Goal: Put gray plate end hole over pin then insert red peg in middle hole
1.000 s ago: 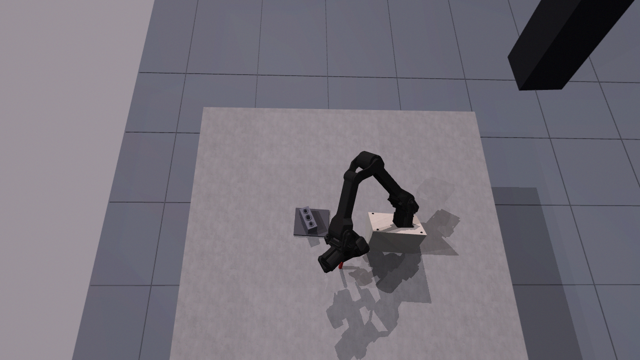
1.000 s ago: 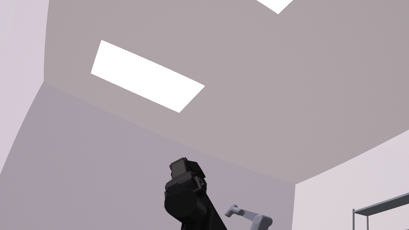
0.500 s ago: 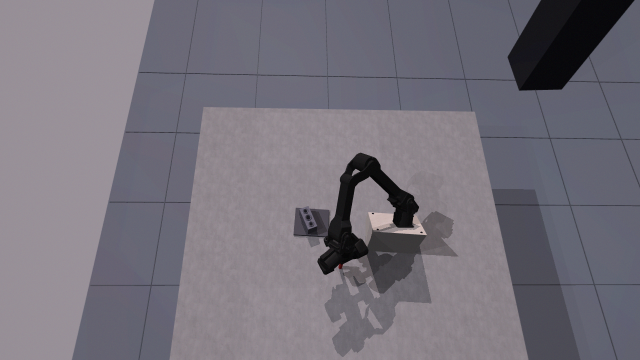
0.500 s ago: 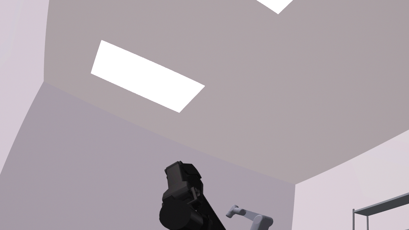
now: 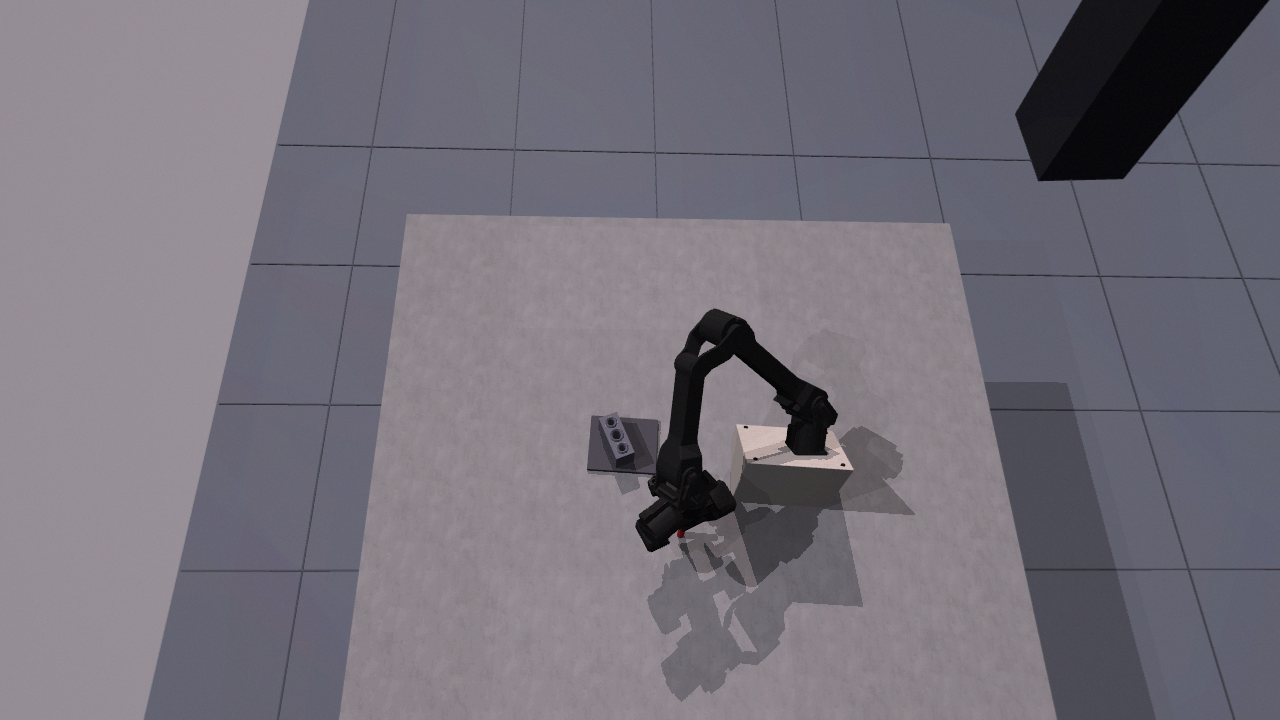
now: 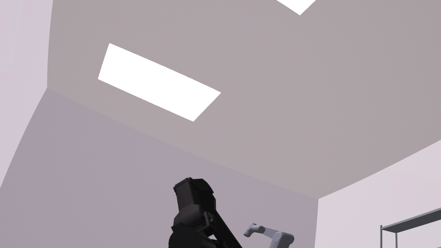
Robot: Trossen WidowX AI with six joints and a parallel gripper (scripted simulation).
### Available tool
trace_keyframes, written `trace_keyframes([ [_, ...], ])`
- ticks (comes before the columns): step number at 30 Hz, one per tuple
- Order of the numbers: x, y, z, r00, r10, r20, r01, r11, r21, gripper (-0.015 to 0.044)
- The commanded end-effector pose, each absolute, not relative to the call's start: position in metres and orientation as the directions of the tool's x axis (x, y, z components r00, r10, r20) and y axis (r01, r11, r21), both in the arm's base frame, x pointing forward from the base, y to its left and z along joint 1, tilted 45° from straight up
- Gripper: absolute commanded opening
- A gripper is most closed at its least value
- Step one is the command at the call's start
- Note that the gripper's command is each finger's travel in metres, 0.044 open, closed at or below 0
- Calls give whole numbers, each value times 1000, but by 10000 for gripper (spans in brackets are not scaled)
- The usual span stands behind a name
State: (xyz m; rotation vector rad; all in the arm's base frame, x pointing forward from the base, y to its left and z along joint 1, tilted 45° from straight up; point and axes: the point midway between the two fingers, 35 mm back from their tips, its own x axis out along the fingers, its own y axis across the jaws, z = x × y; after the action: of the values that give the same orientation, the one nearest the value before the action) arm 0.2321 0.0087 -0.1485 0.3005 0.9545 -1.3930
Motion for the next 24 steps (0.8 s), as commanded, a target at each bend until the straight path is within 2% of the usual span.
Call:
trace_keyframes([
  [1,232,7,-149,-108,-695,-711,913,213,-347,309],
  [12,232,7,-149,-108,-695,-711,913,213,-347,20],
  [15,232,7,-149,-108,-695,-711,913,213,-347,0],
  [24,233,11,-146,-107,-694,-712,913,214,-346,0],
])
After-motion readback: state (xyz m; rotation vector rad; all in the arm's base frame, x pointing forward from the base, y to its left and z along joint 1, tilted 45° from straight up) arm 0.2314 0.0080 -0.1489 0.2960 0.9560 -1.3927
